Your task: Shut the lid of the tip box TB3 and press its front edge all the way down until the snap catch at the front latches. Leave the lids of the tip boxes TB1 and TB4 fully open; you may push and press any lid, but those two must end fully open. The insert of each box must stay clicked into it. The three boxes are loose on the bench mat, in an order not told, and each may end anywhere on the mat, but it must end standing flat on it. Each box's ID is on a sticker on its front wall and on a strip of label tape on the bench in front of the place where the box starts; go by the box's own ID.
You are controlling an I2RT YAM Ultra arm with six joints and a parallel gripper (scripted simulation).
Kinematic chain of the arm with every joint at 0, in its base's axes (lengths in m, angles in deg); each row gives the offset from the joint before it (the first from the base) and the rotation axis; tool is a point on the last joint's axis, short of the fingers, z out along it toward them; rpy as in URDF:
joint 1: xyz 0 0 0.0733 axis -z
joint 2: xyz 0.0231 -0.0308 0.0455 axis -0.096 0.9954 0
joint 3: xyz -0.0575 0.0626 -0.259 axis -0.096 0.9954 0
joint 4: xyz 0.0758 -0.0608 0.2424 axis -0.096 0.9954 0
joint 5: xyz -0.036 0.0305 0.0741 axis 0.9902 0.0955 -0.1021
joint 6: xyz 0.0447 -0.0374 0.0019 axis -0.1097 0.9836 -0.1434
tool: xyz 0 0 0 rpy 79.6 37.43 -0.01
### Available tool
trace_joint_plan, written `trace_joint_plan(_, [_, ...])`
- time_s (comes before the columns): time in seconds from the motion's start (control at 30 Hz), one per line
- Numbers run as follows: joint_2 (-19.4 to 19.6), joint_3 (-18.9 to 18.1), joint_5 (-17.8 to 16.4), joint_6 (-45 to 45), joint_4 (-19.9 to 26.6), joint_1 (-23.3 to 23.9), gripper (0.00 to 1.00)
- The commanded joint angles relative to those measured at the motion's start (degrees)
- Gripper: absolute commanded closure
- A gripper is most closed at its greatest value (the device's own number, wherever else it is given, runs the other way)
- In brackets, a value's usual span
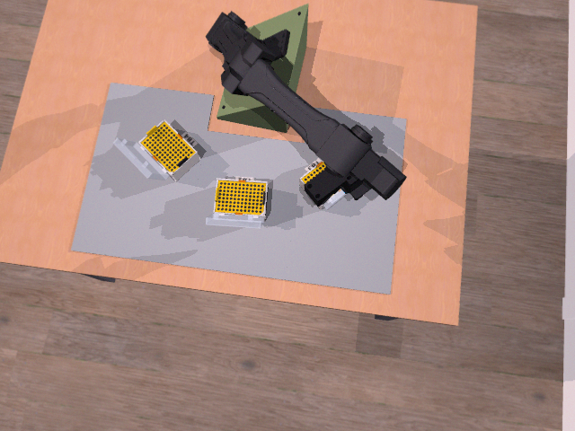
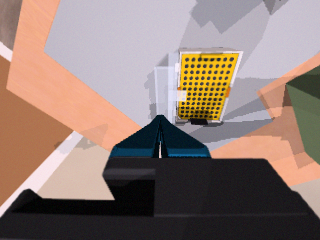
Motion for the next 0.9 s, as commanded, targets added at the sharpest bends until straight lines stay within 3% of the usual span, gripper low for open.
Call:
trace_joint_plan(0.0, [-0.19, 2.66, -0.67, -0.12, 1.37, -0.24, 1.00])
trace_joint_plan(0.6, [-6.29, 12.78, -0.98, -0.56, -2.45, -0.75, 1.00])
trace_joint_plan(0.87, [-6.29, 12.78, -0.98, -0.56, -2.45, -0.74, 1.00])
